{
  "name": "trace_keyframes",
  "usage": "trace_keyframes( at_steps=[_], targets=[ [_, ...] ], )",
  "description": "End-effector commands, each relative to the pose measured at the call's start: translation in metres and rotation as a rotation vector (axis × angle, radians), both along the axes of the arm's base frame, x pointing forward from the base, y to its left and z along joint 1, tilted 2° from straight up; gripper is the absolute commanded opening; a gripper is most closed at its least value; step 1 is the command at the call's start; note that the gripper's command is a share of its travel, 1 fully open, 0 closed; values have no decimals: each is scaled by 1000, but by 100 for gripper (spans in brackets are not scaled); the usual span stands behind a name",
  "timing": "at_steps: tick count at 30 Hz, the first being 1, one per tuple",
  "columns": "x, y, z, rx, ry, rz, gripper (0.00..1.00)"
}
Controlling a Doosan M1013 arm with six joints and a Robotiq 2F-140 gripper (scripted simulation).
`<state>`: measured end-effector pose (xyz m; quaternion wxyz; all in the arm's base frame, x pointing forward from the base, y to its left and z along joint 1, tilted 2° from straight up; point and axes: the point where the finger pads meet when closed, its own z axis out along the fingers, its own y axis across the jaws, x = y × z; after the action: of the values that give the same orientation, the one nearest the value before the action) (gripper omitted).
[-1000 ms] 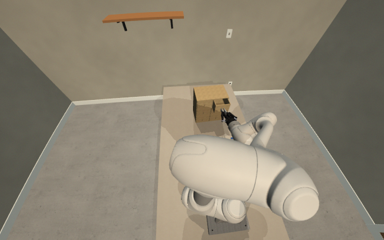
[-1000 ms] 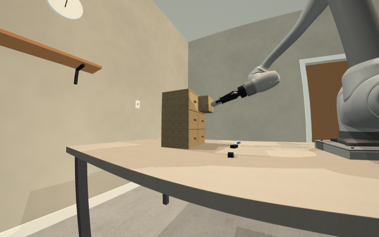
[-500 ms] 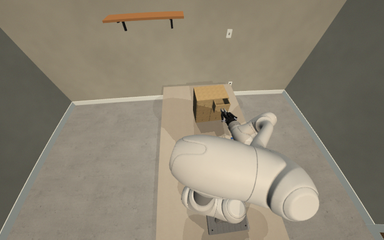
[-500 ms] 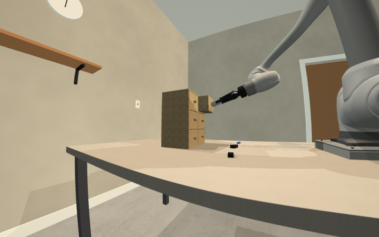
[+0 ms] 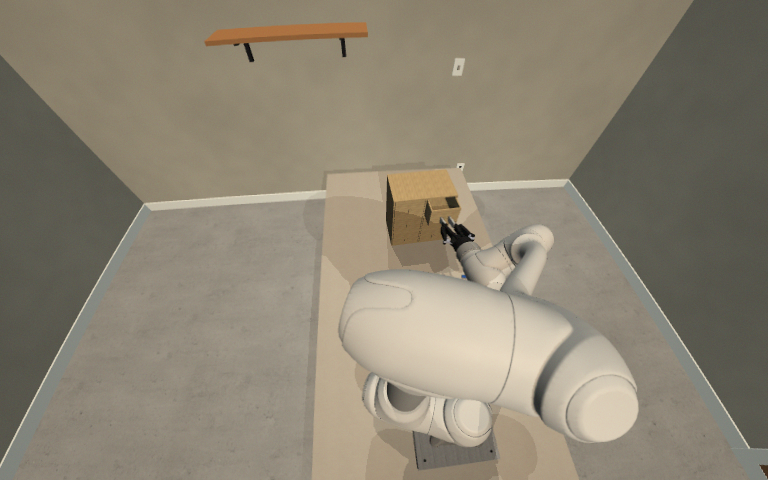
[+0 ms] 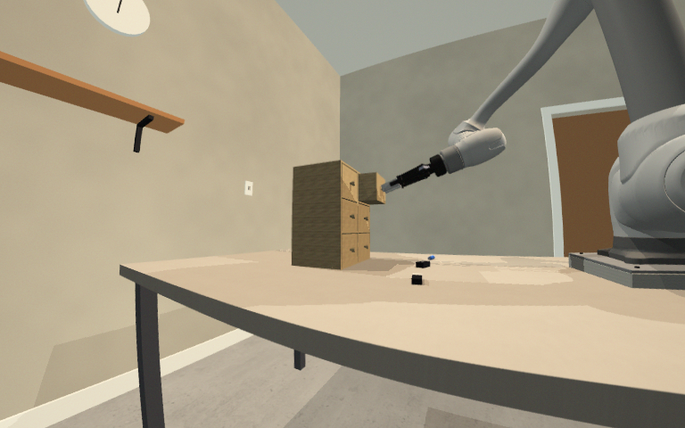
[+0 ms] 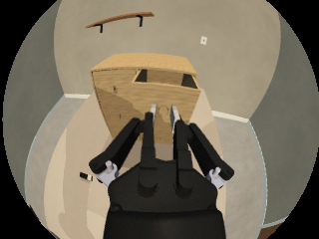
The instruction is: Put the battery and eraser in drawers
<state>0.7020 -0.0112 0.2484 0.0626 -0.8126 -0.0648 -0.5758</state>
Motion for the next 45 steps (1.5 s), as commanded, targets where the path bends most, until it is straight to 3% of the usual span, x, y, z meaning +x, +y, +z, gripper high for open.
trace_keyframes(
  at_steps=[1,12,21,32,45],
  targets=[
    [-1,0,0,0,0,0,20],
    [-45,-8,-1,0,0,0,20],
    [-51,-9,0,0,0,0,20],
    [-95,-18,17,0,0,0,20],
    [-99,-18,19,0,5,1,20]
  ],
)
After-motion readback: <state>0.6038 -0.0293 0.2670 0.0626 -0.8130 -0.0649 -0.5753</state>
